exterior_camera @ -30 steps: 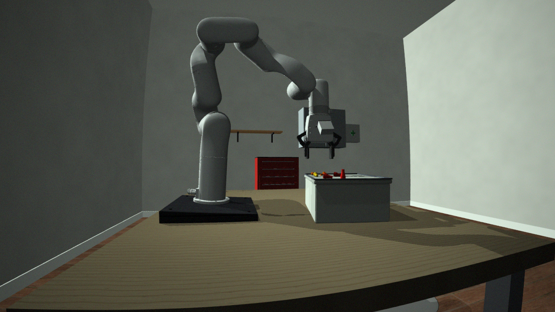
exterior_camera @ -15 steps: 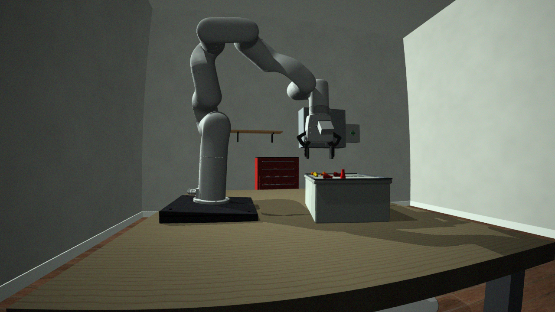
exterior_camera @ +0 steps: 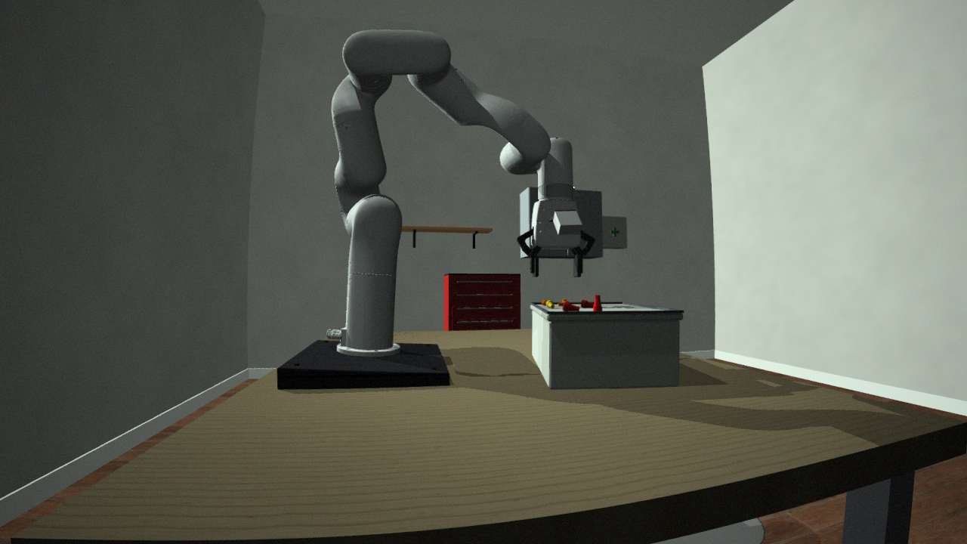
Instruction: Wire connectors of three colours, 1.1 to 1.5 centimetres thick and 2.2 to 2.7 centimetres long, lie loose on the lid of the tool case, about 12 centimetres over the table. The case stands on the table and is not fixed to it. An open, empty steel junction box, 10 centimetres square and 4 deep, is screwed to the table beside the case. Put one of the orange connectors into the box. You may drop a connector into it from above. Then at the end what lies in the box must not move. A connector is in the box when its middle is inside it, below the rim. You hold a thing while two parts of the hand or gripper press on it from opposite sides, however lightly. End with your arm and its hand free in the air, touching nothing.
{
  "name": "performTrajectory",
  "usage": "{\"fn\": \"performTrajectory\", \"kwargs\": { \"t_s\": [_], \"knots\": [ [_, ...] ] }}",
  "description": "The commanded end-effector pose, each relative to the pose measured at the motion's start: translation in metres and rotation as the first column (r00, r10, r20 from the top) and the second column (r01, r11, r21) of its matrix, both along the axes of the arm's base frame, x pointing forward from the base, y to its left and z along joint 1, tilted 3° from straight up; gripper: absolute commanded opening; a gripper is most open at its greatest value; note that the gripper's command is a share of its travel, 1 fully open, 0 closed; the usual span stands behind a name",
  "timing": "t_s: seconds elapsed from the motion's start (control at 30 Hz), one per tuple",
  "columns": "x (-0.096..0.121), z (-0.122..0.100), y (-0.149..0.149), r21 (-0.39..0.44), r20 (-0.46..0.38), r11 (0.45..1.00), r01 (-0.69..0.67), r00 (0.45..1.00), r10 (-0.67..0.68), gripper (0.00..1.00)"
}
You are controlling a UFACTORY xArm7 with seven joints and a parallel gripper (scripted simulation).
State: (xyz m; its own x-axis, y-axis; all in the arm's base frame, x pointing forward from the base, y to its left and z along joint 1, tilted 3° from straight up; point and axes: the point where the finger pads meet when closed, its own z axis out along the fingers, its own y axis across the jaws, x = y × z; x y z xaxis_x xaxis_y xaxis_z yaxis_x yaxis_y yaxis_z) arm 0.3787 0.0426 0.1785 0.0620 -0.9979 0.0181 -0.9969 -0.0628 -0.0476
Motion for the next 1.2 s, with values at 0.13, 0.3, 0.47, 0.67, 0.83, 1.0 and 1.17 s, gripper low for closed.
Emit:
{"fn": "performTrajectory", "kwargs": {
  "t_s": [0.13,0.3,0.47,0.67,0.83,1.0,1.17],
  "knots": [
    [0.001,0.001,0.000,0.001,0.004,1.000,0.000,1.000,0.000,1.00],
    [0.001,0.001,0.000,0.001,0.004,1.000,0.000,1.000,0.000,1.00],
    [0.001,0.001,0.000,0.001,0.004,1.000,0.000,1.000,0.000,1.00],
    [0.001,0.001,0.000,0.001,0.004,1.000,-0.004,1.000,0.004,1.00],
    [0.000,0.001,0.002,-0.001,0.003,0.999,-0.039,0.999,0.039,1.00],
    [-0.003,0.001,0.007,-0.006,0.002,0.992,-0.125,0.992,0.125,1.00],
    [-0.010,0.001,0.016,-0.014,-0.003,0.955,-0.296,0.955,0.296,1.00]
  ]
}}
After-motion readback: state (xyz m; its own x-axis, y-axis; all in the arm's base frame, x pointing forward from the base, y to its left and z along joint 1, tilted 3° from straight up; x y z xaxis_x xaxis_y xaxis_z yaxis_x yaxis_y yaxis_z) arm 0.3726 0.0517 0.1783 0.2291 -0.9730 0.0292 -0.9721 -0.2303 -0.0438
